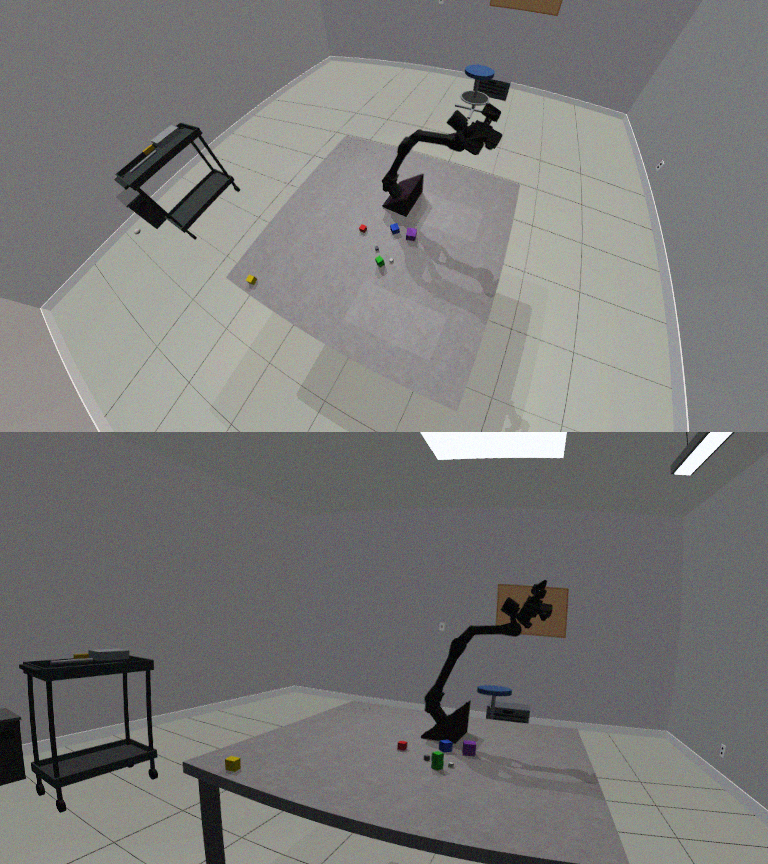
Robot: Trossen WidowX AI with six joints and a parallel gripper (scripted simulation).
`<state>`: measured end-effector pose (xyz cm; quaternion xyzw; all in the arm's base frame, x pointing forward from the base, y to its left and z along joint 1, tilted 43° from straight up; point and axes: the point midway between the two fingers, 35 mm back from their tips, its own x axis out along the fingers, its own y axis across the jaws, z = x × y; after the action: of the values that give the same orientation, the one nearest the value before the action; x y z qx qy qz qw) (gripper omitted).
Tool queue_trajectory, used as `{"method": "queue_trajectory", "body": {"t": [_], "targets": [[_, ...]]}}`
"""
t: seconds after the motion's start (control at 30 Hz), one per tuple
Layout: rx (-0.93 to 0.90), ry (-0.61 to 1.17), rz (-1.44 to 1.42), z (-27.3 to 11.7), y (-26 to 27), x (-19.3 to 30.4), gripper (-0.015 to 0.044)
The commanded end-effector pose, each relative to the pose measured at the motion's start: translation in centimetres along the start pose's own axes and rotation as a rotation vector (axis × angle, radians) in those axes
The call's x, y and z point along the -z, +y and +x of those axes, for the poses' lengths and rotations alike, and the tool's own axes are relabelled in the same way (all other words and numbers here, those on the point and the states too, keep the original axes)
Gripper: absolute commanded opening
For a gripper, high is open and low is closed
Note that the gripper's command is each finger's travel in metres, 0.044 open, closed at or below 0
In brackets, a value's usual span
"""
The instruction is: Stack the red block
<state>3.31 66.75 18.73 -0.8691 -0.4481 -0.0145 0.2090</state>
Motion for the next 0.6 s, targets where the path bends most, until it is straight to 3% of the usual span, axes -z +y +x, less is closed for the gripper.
{"method": "queue_trajectory", "body": {"t": [0.0, 0.3, 0.57], "targets": [[-0.004, -0.003, 0.004, 0.1, 0.2, 0.0, 0.0426], [-0.217, -0.105, 0.222, 4.3, 10.7, 0.8, 0.0440], [-0.473, -0.135, 0.454, 5.4, 21.6, 2.2, 0.0440]]}}
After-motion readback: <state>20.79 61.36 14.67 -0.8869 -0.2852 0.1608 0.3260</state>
